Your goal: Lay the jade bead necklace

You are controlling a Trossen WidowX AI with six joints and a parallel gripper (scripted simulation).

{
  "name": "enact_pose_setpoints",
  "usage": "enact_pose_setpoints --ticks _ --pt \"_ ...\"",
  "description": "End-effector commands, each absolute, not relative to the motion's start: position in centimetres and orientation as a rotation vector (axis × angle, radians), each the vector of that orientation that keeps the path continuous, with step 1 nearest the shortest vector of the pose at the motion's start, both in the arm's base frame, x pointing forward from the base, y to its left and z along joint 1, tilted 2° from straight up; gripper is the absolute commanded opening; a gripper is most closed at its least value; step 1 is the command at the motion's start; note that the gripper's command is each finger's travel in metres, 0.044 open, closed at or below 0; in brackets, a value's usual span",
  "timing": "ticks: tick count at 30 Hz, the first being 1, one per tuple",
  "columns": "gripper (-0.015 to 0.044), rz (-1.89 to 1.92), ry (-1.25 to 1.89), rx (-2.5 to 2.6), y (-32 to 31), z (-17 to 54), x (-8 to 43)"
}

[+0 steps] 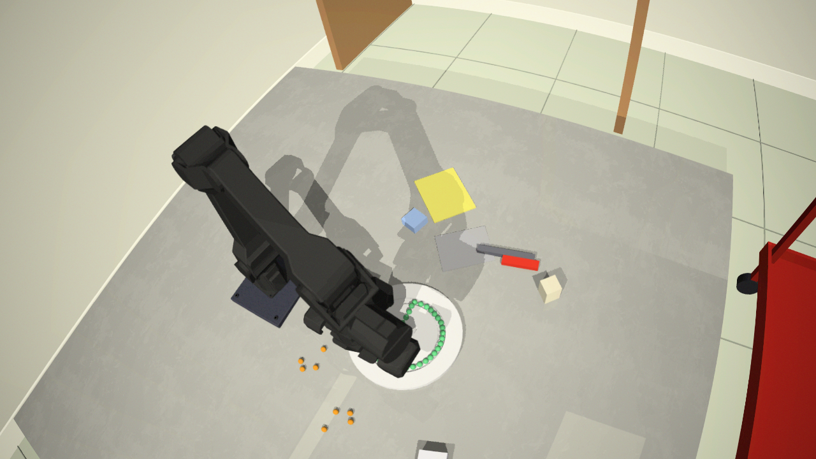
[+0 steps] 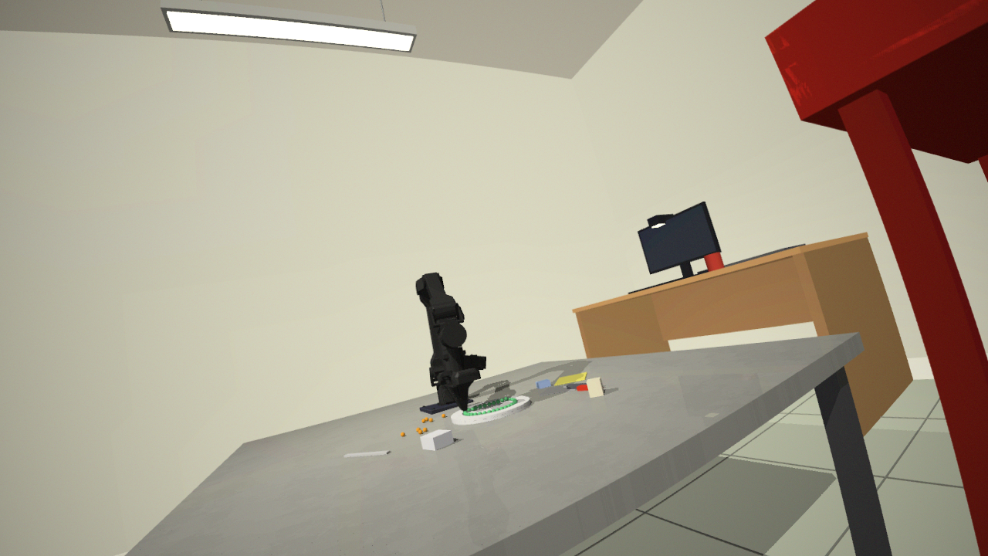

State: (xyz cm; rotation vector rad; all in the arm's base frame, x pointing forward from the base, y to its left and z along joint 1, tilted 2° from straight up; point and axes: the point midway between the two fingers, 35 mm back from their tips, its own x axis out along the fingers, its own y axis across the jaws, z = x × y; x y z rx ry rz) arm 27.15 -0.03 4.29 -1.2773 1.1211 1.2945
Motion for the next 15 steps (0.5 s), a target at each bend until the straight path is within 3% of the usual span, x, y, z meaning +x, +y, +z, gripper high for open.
enact_pose_setpoints --ticks 1,2,15 --pt "0.0 1.311 1.122 -1.272 0.07 3.96 26.91" --pt "0.0 1.311 1.122 -1.272 0.07 3.96 26.91" --pt "0.0341 1.296 1.121 -1.277 -0.02 4.33 27.13"
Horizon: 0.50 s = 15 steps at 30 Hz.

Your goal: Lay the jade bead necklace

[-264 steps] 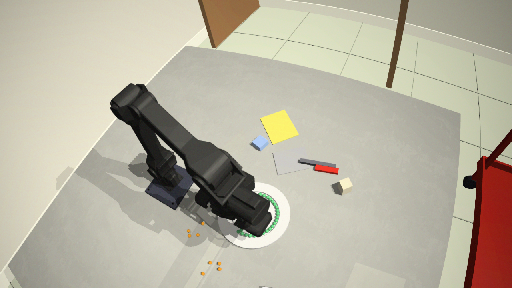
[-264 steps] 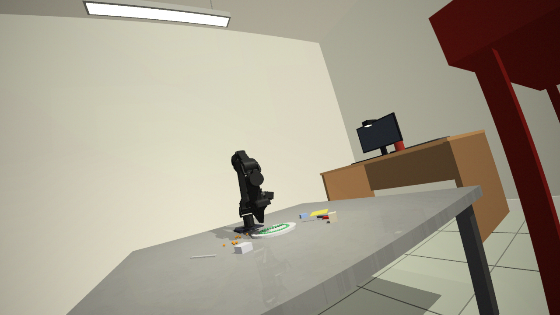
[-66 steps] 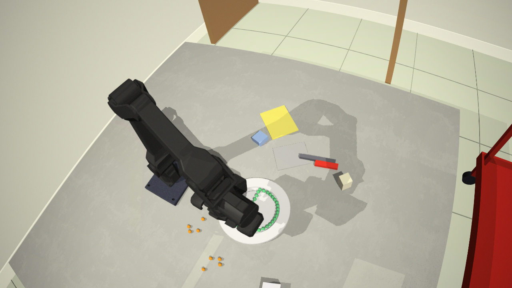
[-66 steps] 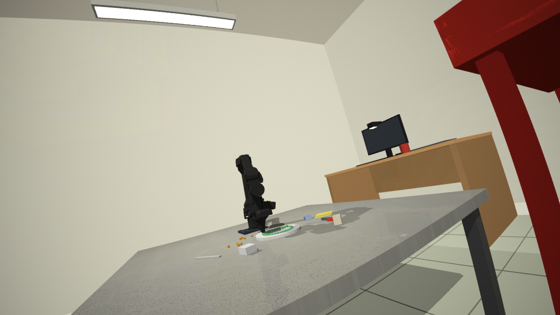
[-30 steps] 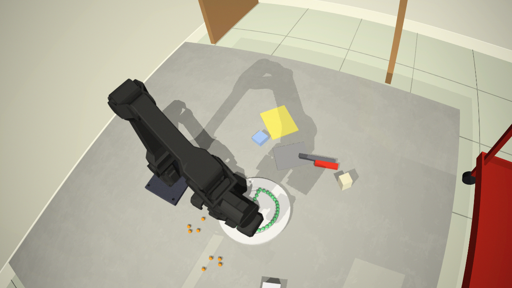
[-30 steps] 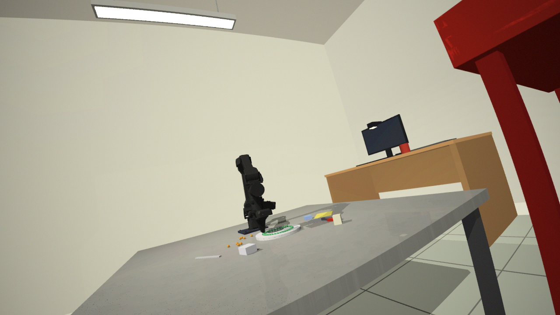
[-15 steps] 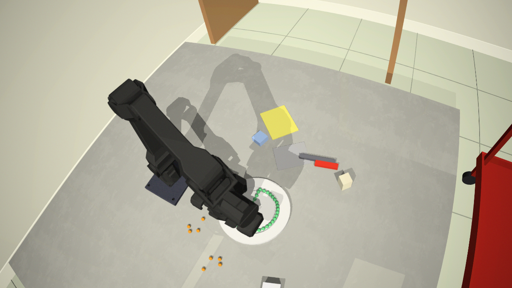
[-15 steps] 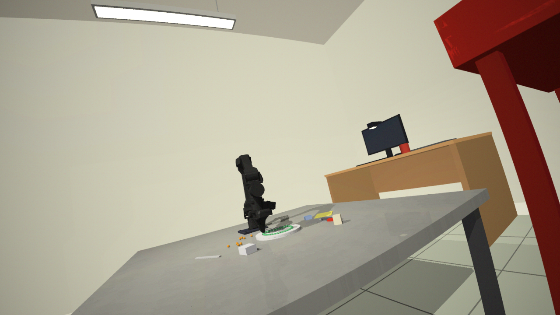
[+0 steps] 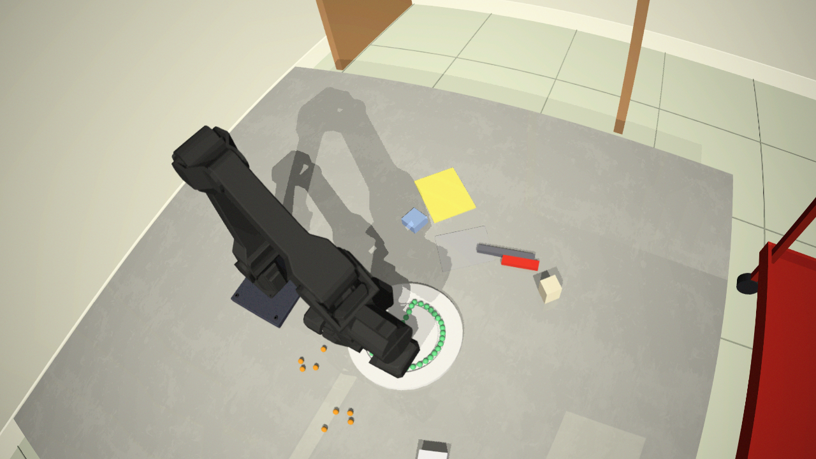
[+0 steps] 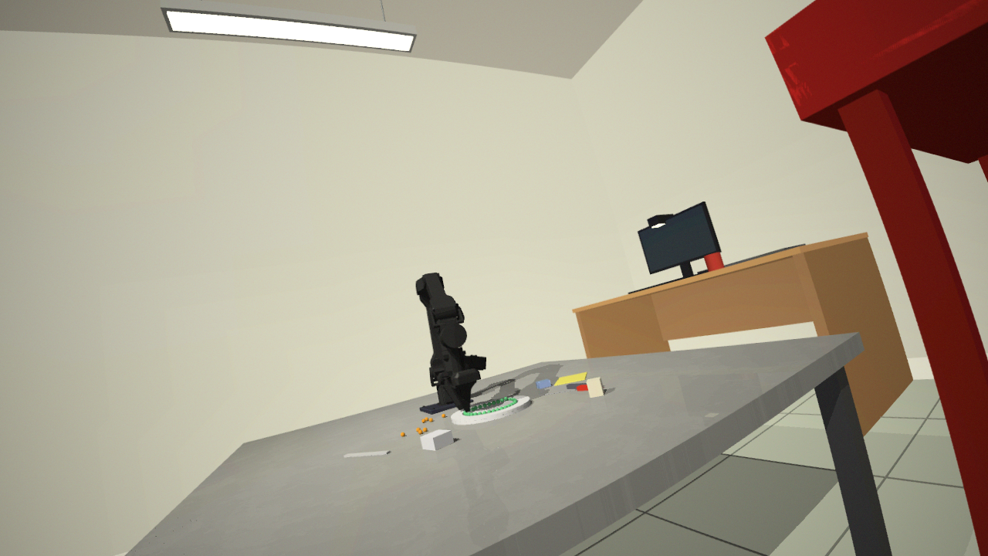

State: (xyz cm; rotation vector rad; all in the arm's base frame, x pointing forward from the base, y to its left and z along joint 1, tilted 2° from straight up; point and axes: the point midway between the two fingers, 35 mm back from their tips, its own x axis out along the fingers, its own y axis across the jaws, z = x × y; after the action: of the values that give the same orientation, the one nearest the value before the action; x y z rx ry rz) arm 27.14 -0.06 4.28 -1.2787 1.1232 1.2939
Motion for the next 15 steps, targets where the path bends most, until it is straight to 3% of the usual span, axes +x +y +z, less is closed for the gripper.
enact_pose_setpoints --ticks 1,4,15 --pt "0.0368 1.3 1.121 -1.276 0.0 4.45 27.07" --pt "0.044 1.299 1.125 -1.275 -0.05 4.44 27.05" --pt "0.044 1.311 1.122 -1.272 -0.06 4.8 27.05"
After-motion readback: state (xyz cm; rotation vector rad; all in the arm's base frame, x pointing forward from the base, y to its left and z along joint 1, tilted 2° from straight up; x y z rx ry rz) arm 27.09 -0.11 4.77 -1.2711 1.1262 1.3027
